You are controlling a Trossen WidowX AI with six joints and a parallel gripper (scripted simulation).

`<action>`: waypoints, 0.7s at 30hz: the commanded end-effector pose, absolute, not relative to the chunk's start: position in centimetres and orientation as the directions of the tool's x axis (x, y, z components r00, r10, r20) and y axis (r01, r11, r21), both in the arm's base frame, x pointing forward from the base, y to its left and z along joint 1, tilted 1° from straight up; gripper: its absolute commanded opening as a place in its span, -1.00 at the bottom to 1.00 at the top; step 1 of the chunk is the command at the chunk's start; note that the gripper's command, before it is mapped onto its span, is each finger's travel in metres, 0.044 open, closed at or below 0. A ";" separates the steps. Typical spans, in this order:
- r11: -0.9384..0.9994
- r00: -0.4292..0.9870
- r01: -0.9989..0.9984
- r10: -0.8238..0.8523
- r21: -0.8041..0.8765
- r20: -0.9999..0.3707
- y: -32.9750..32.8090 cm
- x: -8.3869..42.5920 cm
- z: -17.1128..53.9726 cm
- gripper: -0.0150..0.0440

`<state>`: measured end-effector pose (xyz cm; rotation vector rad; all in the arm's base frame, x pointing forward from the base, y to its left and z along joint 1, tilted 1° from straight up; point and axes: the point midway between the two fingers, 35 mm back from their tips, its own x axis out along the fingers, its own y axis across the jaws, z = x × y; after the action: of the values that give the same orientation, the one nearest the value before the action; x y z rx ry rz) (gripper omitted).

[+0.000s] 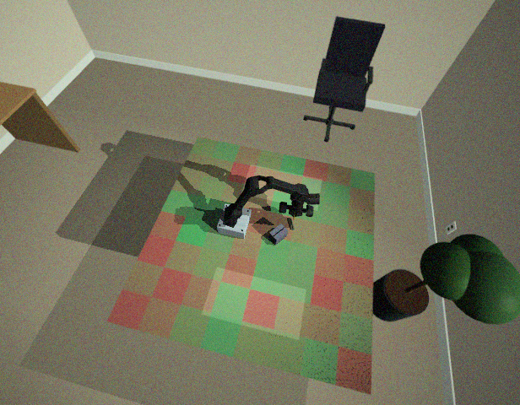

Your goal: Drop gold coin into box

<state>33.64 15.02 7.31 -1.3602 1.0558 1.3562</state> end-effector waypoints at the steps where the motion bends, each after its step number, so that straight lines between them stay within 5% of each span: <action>1: -0.109 0.029 -0.994 0.027 -0.032 -0.999 14.9 33.7 7.4 -0.49; 21: 0.496 0.030 -0.868 0.027 -0.012 -0.999 14.6 33.7 7.5 -0.49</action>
<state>33.72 14.64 7.46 -0.8385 1.3568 0.8570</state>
